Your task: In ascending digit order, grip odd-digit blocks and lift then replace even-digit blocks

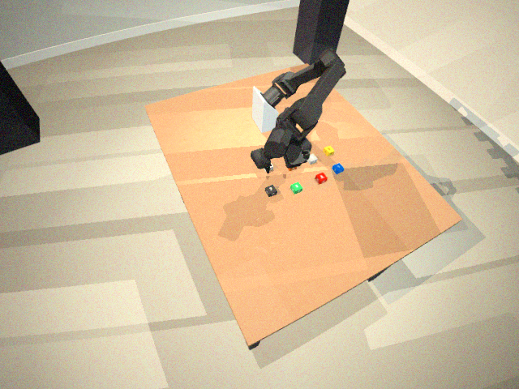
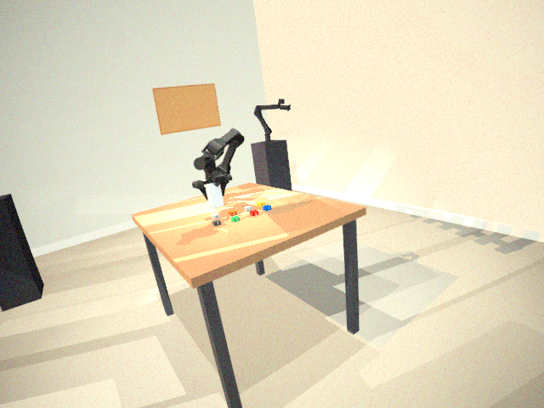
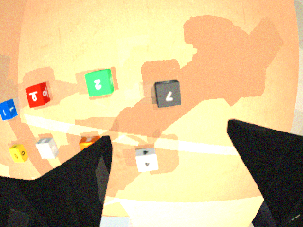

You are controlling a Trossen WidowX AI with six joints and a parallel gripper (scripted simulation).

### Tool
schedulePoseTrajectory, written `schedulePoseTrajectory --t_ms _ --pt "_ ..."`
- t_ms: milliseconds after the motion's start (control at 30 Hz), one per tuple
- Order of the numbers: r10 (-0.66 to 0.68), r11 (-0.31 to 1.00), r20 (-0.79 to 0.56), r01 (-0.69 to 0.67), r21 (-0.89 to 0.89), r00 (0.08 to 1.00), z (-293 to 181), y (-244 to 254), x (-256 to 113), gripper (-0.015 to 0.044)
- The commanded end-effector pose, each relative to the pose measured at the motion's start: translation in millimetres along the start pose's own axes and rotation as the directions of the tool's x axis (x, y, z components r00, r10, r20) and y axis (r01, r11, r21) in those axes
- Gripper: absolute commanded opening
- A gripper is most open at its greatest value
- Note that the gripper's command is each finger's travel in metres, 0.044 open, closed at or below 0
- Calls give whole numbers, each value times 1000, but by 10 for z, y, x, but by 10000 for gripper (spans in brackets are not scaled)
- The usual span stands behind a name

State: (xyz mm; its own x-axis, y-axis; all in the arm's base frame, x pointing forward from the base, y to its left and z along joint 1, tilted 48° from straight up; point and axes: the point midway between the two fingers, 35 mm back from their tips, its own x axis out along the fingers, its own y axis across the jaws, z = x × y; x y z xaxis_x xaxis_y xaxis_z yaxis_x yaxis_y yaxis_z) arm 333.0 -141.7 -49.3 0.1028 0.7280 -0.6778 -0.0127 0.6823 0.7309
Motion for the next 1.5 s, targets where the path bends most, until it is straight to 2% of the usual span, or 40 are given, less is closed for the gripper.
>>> schedulePoseTrajectory --t_ms 0,767,1133,1467 --pt "9 1000 -16 -9 -7 1000 -74 -69 67 400" --pt "9 1000 -15 -9 -10 1000 -62 -16 57 400" --pt "6 999 -6 -6 -42 1000 -10 1263 -67 400" --pt "7 1000 -14 -8 -12 1000 -472 2555 -23 400"
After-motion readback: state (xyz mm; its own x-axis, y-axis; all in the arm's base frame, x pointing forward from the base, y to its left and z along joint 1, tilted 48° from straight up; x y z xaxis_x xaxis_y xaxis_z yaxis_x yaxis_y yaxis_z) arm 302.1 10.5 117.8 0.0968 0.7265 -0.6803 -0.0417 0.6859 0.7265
